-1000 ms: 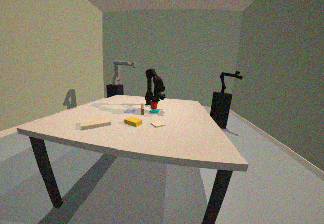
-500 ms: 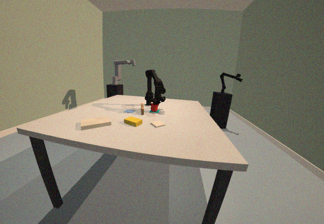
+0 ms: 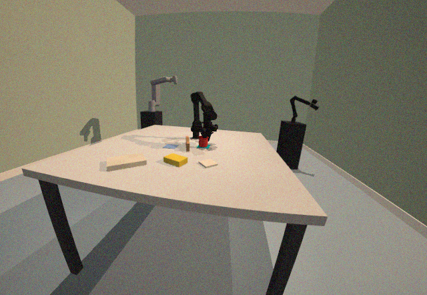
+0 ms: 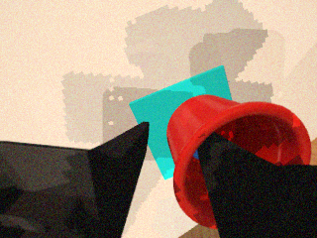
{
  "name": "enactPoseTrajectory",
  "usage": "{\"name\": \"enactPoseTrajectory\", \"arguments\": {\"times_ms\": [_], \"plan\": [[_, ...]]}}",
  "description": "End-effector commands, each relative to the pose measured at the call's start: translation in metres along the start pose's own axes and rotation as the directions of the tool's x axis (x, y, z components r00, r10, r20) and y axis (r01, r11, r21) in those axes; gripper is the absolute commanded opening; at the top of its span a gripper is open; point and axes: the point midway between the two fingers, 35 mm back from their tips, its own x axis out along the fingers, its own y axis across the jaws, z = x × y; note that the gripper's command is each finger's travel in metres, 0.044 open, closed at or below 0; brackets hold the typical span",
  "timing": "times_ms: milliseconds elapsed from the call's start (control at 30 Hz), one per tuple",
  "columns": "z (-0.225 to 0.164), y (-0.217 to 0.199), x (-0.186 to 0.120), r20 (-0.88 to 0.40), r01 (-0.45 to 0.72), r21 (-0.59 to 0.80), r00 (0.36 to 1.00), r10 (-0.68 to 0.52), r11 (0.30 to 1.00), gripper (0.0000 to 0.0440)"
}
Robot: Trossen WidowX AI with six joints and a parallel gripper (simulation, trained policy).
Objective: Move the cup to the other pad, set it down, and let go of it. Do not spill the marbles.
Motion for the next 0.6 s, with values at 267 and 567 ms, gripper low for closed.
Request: {"name": "enactPoseTrajectory", "arguments": {"times_ms": [267, 567], "plan": [[0.000, 0.002, -0.014, 0.082, 0.010, 0.003, 0.997, -0.010, 1.000, 0.0219], [0.001, 0.002, -0.029, 0.142, 0.027, 0.017, 0.989, -0.029, 0.999, 0.0282]]}}
